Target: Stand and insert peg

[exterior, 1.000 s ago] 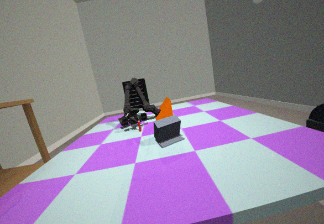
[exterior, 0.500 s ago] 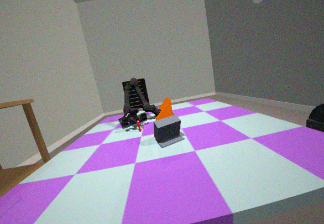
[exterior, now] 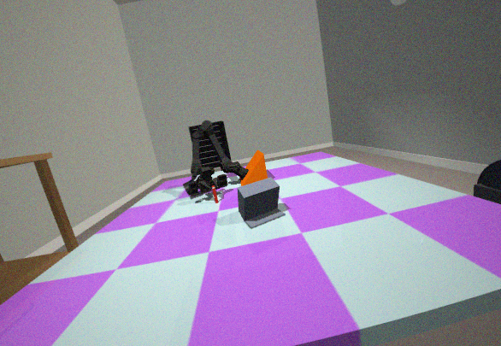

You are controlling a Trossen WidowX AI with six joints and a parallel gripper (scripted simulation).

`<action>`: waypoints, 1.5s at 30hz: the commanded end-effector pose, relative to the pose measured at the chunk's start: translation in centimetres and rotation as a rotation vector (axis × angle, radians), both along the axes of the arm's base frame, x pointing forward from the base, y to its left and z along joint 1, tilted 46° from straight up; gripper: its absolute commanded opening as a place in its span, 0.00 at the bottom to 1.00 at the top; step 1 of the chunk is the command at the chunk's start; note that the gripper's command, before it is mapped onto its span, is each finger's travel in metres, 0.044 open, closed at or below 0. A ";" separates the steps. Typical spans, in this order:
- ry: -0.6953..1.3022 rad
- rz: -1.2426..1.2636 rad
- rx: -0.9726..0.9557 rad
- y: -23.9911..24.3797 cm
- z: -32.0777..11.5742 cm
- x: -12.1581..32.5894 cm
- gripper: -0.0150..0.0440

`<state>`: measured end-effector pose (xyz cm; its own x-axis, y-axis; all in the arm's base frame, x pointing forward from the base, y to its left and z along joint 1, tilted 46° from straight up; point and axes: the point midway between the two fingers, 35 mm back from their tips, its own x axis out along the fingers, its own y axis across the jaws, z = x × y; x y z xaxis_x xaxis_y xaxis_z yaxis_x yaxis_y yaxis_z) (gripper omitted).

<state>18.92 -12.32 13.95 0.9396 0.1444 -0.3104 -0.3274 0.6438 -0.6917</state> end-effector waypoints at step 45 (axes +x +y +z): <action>0.000 -0.002 0.011 11.4 11.2 1.2 1.00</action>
